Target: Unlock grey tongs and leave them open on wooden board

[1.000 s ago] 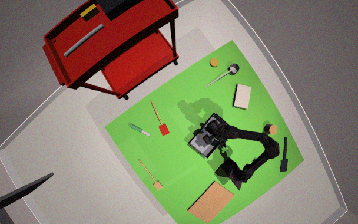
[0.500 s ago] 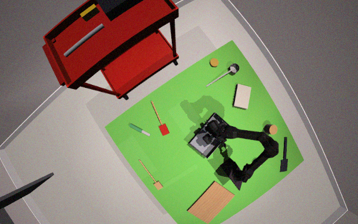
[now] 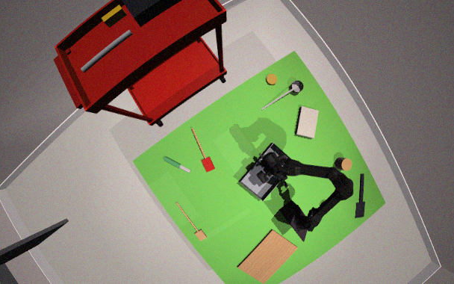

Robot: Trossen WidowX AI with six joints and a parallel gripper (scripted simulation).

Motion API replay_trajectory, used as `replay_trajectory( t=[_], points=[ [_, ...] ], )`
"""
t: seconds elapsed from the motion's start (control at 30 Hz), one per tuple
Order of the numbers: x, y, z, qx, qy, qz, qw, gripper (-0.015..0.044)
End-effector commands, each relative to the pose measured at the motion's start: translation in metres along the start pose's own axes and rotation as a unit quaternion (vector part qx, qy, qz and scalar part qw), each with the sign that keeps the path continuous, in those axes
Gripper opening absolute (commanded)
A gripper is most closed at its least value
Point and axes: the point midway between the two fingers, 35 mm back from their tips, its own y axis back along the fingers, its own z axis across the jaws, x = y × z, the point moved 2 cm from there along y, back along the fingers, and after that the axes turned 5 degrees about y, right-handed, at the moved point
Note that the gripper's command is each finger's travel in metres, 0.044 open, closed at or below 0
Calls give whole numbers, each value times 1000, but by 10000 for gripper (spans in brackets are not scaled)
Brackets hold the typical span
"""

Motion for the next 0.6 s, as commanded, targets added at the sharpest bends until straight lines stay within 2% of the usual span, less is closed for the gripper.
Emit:
replay_trajectory(
  t=[0.0,0.17,0.37,0.47,0.57],
  points=[
    [0,0,0,0,-1,0,1000,52],
    [0,0,0,0,-1,0,1000,18],
    [-1,3,0,0,-1,0,1000,-139],
    [-5,27,1,-3,0,-1,1000,-150],
    [-7,69,3,-5,1,-1,1000,-150]
  ],
)
